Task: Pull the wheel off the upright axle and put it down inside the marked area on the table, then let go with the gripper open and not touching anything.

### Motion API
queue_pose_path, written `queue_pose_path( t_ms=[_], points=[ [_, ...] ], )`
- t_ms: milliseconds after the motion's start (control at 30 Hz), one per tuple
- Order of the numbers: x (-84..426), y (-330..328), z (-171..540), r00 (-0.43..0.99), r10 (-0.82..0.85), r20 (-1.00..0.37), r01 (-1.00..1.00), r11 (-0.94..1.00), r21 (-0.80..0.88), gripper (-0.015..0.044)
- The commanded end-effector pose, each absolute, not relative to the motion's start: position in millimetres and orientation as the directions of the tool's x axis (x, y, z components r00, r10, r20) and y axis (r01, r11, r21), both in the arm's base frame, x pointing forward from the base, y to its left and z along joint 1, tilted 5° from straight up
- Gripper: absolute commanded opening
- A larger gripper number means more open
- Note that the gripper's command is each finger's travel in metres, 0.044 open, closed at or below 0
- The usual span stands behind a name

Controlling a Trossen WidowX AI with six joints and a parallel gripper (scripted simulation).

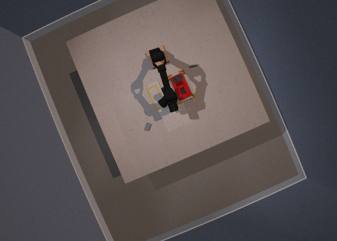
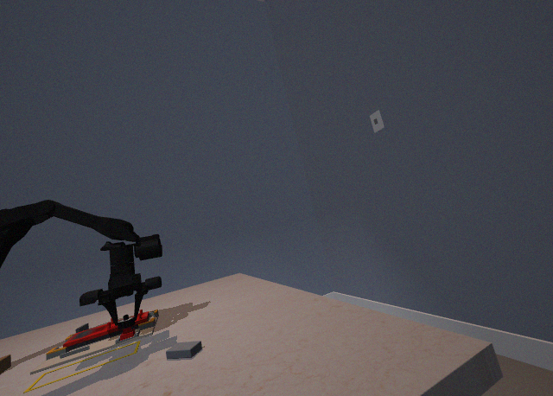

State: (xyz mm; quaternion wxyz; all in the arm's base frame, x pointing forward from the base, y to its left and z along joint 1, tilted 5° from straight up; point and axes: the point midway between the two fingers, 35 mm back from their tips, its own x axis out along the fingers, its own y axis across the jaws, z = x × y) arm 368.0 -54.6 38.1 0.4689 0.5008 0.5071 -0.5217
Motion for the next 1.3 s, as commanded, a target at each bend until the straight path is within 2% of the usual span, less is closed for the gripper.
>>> queue_pose_path(
  t_ms=[0,1267],
  points=[
    [367.3,-55.0,52.4,-0.046,0.016,-0.999,0.998,-0.047,-0.046,0.0000],
    [367.6,-55.1,64.9,-0.043,0.015,-0.999,0.998,-0.048,-0.044,0.0000]
  ],
)
